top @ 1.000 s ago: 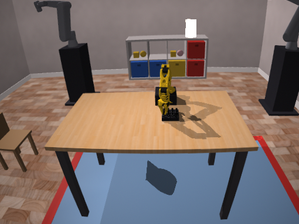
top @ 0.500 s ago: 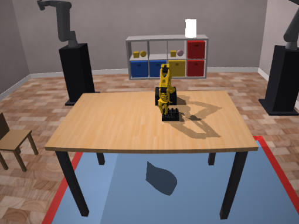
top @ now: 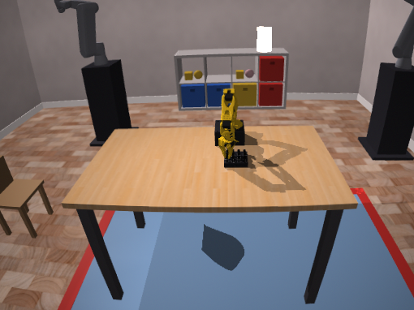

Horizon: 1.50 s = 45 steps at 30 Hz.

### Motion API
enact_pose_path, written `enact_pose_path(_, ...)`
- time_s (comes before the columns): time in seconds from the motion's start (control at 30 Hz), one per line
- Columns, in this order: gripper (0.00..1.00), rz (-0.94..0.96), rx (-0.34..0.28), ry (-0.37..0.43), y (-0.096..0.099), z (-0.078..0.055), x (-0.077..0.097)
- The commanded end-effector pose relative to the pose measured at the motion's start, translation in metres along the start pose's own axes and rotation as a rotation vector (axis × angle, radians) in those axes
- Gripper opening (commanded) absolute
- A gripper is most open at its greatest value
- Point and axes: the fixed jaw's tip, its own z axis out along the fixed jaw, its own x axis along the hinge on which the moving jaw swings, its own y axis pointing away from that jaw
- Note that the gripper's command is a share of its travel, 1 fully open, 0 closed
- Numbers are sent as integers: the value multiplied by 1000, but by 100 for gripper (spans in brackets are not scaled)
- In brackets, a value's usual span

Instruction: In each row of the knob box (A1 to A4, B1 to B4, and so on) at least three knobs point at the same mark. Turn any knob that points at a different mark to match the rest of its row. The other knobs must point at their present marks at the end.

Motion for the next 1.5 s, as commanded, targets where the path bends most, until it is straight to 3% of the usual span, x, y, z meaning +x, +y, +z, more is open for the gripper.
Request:
enact_pose_path(0.0, 8, -6, -2, -4, 1, -6, -2)
enact_pose_path(0.73, 8, -6, -2, -4, 1, -33, -2)
enact_pose_path(1.47, 8, -6, -2, -4, 5, -37, -10)
